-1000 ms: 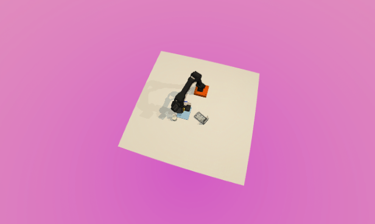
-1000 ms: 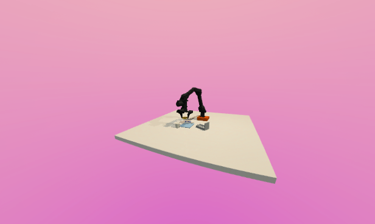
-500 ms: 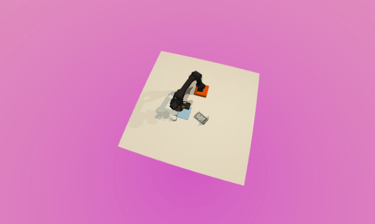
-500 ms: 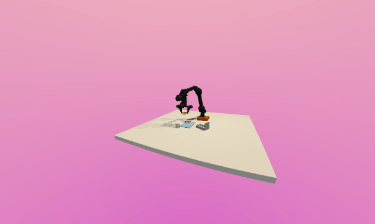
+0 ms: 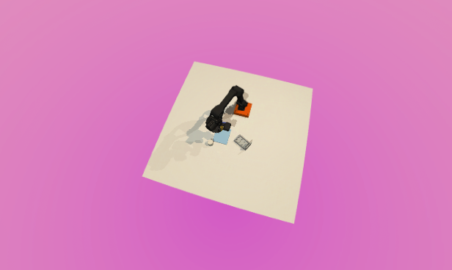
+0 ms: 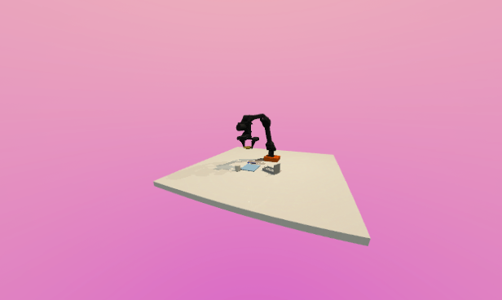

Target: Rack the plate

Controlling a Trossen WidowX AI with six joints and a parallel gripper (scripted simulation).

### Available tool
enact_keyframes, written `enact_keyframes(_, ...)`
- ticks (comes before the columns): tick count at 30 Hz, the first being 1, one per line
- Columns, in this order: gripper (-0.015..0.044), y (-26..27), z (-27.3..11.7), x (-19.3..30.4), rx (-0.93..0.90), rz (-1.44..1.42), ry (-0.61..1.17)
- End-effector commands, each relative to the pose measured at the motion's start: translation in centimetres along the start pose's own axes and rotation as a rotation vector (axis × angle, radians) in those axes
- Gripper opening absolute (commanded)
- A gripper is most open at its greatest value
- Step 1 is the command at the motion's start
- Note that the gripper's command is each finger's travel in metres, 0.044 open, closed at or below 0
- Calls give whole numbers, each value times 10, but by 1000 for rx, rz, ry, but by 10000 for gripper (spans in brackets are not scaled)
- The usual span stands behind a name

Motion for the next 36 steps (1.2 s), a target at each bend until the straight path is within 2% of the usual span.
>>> enact_keyframes(1, 0, 35, -4, 1, -6, 89, -1)
enact_keyframes(10, 0, 118, -2, 22, -13, 386, 4)
enact_keyframes(18, 0, 123, -2, 24, -14, 408, 4)
enact_keyframes(36, 0, 118, 40, 24, -277, 34, 97)
Point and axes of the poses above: the point midway between the two fingers, 35 mm back from their tips, its own z axis out along the fingers, its own y axis across the jaws, x = y × z, the point moved 5 cm from there along -z, back along the fingers, and after that the axes turned 7 degrees about -z, right-handed, at the moved point
